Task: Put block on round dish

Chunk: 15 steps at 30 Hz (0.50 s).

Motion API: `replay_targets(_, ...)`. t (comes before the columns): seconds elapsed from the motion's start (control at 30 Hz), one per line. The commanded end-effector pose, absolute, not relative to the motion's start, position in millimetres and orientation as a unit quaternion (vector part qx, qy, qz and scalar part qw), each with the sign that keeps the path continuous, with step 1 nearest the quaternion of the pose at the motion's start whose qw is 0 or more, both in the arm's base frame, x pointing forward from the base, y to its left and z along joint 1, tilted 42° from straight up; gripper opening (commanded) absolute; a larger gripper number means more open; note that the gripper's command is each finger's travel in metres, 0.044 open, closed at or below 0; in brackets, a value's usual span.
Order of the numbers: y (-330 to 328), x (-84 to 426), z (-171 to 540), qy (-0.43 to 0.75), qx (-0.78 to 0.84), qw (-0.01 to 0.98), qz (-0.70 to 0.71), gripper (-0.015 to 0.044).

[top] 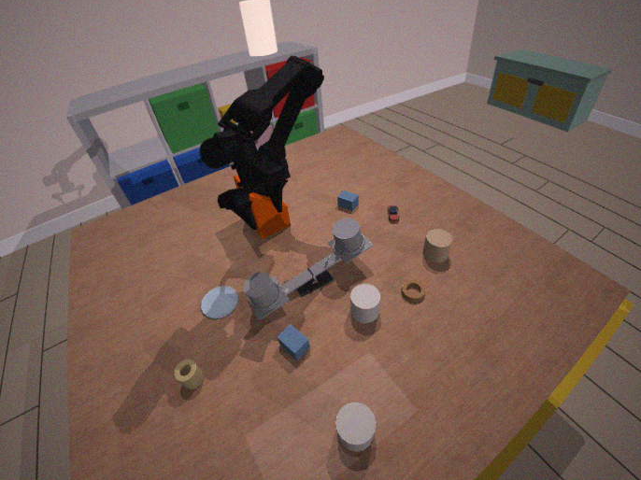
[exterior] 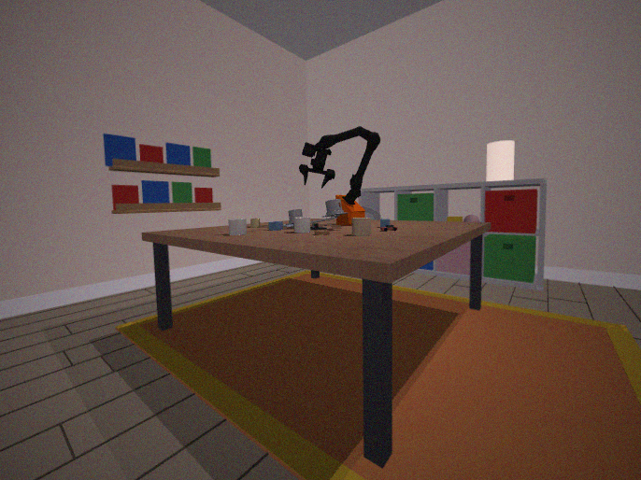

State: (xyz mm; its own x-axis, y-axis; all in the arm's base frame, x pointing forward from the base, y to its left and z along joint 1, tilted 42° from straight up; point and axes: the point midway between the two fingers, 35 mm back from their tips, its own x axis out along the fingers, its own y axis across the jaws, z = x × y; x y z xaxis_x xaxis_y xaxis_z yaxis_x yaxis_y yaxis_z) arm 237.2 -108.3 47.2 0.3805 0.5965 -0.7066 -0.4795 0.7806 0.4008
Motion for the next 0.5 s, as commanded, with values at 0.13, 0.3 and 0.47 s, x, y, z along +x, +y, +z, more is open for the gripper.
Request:
replay_targets(0.13, -114.0, 257.6, 27.5, 0.440, -0.026, 0.806, 0.396, 0.0440)
replay_targets(0.3, -115.4, 269.3, 12.1, 0.424, -0.083, 0.784, 0.445, 0.0440)
replay_targets(0.47, -115.7, 280.1, -4.9, 0.401, -0.140, 0.757, 0.496, 0.0440)
